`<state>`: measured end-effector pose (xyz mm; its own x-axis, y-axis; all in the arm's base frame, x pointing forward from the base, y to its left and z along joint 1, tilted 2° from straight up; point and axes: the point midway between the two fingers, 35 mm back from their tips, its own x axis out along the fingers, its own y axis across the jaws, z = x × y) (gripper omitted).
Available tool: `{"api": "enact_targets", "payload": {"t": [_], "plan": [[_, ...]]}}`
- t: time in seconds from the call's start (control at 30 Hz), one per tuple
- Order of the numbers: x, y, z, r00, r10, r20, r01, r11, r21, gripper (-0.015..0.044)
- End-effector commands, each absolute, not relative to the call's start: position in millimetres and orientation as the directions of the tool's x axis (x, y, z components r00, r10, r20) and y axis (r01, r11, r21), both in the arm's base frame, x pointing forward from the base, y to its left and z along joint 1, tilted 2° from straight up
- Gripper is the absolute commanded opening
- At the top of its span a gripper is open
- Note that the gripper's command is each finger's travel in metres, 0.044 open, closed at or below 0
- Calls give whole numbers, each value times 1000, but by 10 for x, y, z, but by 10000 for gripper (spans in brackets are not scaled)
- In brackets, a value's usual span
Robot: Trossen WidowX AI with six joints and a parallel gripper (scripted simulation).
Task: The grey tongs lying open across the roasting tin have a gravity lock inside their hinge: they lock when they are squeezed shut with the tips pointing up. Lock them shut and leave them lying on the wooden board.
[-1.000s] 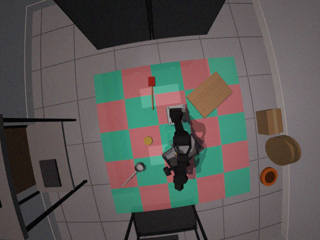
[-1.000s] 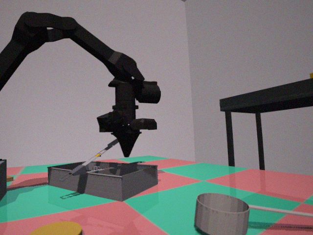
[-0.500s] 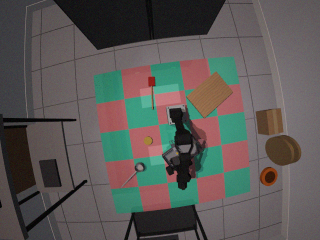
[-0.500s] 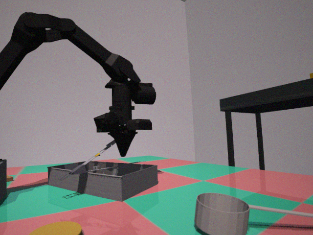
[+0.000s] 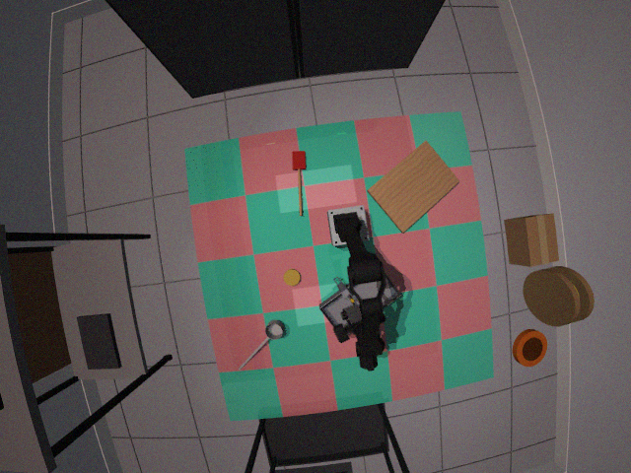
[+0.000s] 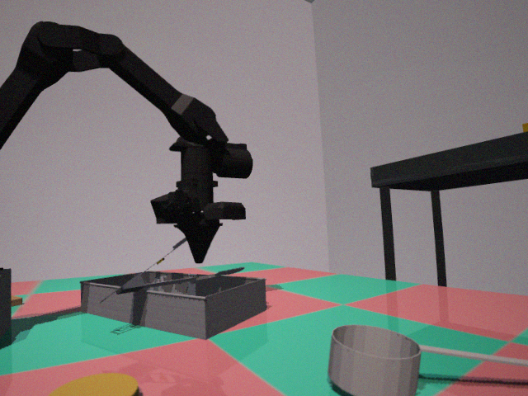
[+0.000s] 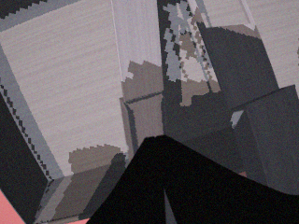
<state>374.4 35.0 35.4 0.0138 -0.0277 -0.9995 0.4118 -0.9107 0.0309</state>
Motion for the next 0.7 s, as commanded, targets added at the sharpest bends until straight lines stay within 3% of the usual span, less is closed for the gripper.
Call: {"api": "enact_targets", "payload": {"t": [0.0,0.67], "plan": [[3704,413,338,11,-29,-1000,408,-912,31,-150],[3552,694,324,9,-27,-1000,408,-912,29,-150]]}}
